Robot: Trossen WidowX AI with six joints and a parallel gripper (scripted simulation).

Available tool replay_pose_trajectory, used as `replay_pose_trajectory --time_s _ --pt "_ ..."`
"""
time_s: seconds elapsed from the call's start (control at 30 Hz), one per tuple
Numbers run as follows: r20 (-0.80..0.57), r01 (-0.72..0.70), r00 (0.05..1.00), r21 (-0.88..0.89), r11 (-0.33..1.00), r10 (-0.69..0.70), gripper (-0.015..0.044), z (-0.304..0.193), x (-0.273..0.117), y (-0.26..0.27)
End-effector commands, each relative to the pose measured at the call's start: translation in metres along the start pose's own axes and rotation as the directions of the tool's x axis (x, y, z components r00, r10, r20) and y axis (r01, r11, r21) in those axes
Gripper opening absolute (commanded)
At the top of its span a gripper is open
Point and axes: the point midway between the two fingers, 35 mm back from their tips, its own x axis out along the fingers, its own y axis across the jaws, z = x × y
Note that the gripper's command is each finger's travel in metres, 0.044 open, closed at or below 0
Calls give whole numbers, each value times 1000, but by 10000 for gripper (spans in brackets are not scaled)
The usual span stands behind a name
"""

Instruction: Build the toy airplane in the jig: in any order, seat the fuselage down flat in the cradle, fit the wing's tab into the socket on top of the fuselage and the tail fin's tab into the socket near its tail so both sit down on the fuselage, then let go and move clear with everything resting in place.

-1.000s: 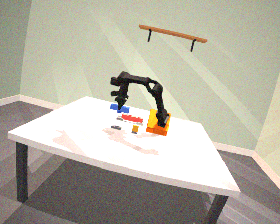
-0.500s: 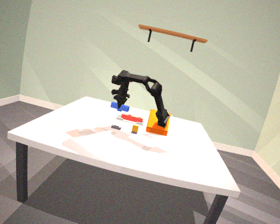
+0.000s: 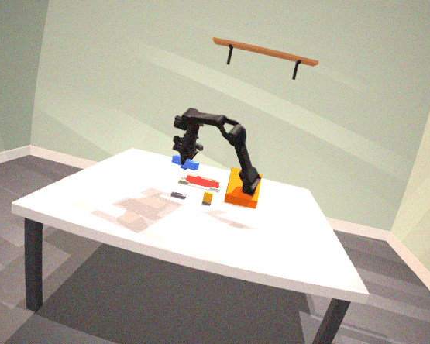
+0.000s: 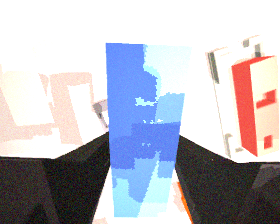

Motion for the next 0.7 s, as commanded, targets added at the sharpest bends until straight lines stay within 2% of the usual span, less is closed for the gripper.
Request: replay_pose_trajectory --time_s 0.0,0.67 --pt "0 6 1000 73 997 -6 0 5 2 -14" --pt "-1 21 1000 398 917 -22 0 20 11 -76"
